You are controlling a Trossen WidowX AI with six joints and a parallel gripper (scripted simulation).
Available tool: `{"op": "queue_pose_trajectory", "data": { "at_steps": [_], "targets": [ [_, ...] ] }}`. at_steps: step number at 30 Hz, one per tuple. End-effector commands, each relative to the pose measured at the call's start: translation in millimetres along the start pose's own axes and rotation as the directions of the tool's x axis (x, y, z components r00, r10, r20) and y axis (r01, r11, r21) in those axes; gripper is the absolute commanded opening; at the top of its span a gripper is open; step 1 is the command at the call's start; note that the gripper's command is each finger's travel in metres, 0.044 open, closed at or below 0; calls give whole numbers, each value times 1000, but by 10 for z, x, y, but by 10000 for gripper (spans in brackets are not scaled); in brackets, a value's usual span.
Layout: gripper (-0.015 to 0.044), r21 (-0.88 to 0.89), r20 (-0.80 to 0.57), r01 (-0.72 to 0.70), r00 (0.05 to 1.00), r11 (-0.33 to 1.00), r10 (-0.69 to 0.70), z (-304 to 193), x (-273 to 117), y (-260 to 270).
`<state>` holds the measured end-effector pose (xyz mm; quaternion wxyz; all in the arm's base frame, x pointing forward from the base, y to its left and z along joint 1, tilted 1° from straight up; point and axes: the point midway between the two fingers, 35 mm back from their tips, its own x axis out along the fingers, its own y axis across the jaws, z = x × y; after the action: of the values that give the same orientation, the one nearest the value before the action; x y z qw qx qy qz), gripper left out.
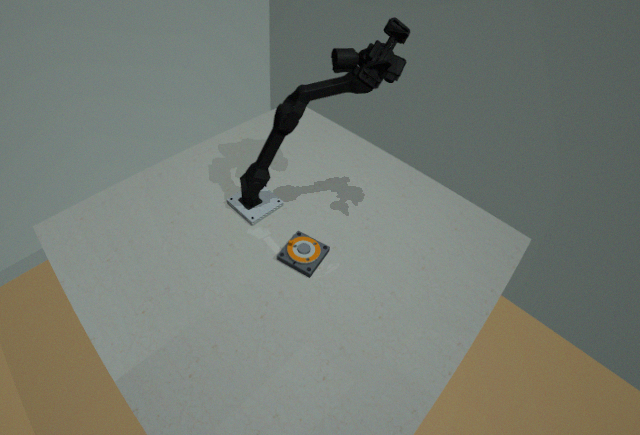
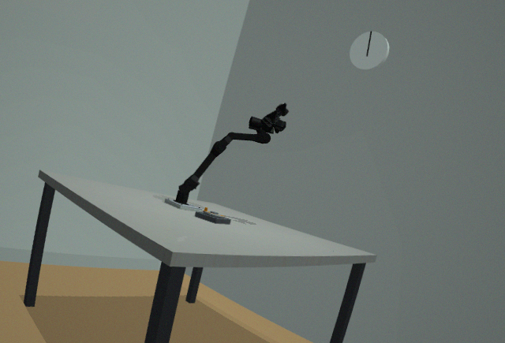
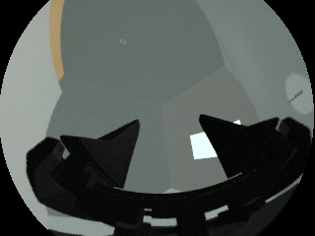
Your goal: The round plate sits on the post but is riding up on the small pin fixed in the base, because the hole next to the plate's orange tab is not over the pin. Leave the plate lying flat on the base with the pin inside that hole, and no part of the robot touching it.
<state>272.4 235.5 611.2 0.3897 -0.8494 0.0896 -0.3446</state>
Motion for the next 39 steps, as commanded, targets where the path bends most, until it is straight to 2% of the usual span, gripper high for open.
{"op": "queue_pose_trajectory", "data": {
  "at_steps": [1, 2, 4, 6, 8, 9, 10, 12, 14, 16, 17, 19, 21, 25, 27, 32, 33, 35, 39],
  "targets": [
    [374, -23, 1, 3, 1000, 1000, -3, 10, 18, 5],
    [347, -91, 6, 13, 1000, 996, -12, 43, 70, 19],
    [295, -364, 22, 70, 998, 929, -66, 191, 206, 30],
    [242, -630, 60, 131, 991, 766, -121, 387, 335, 69],
    [190, -828, 120, 188, 980, 529, -160, 608, 450, 161],
    [164, -845, 127, 193, 978, 500, -163, 633, 464, 175],
    [137, -889, 150, 208, 974, 408, -170, 709, 502, 223],
    [85, -964, 249, 260, 952, 45, -176, 994, 628, 460],
    [32, -946, 309, 285, 937, -156, -164, 1149, 684, 630],
    [0, -903, 358, 302, 922, -305, -147, 1266, 721, 783],
    [0, -891, 369, 306, 919, -336, -142, 1291, 725, 816],
    [0, -791, 439, 327, 892, -517, -108, 1443, 744, 1044],
    [0, -691, 492, 338, 868, -639, -72, 1551, 747, 1240],
    [0, -487, 576, 346, 817, -802, 3, 1709, 727, 1606],
    [0, -313, 632, 339, 772, -887, 72, 1801, 692, 1912],
    [0, 43, 718, 289, 656, -956, 230, 1907, 553, 2564],
    [0, 69, 723, 283, 646, -957, 243, 1910, 538, 2614],
    [0, 245, 752, 232, 568, -942, 335, 1915, 417, 2978],
    [0, 470, 770, 124, 426, -874, 474, 1855, 172, 3530]
  ]
}}
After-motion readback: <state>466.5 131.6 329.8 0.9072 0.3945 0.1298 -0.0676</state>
